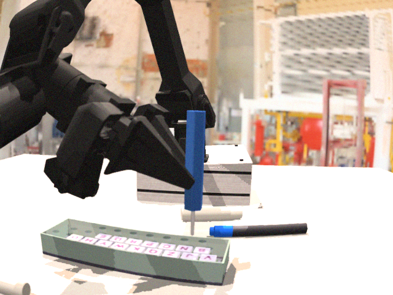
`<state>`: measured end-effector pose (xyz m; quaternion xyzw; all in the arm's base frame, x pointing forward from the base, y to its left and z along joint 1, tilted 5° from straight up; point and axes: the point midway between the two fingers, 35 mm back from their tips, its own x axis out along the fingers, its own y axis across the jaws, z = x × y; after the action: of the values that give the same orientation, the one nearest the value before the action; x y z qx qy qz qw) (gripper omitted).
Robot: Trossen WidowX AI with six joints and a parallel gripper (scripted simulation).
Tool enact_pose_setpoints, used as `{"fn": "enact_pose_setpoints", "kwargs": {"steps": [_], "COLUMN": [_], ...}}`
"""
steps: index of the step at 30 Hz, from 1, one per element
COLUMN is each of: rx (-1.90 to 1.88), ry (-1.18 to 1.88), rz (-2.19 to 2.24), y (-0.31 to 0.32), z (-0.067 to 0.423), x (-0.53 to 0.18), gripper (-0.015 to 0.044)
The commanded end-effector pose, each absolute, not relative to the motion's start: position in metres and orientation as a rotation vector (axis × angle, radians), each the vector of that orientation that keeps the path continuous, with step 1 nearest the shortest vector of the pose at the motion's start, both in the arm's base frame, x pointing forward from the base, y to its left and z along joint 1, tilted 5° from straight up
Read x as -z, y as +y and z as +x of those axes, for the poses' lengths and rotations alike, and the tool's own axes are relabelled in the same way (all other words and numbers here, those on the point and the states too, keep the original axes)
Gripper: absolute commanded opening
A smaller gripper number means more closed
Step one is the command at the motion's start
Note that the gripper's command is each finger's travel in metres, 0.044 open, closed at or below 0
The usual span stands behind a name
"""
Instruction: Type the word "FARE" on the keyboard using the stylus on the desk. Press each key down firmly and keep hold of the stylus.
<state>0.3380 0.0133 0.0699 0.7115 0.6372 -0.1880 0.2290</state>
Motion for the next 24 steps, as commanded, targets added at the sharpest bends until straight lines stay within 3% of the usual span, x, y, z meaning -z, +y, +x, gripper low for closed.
{"fn": "enact_pose_setpoints", "kwargs": {"steps": [1,4,7,24], "rx": [0.517,0.517,0.519,0.520], "ry": [1.754,1.754,1.752,1.747], "rz": [1.958,1.958,1.958,1.959], "y": [0.013,0.013,0.008,-0.067], "z": [0.338,0.338,0.338,0.333], "x": [-0.070,-0.070,-0.070,-0.080], "gripper": [0.0085,0.0065,0.0000,0.0000]}}
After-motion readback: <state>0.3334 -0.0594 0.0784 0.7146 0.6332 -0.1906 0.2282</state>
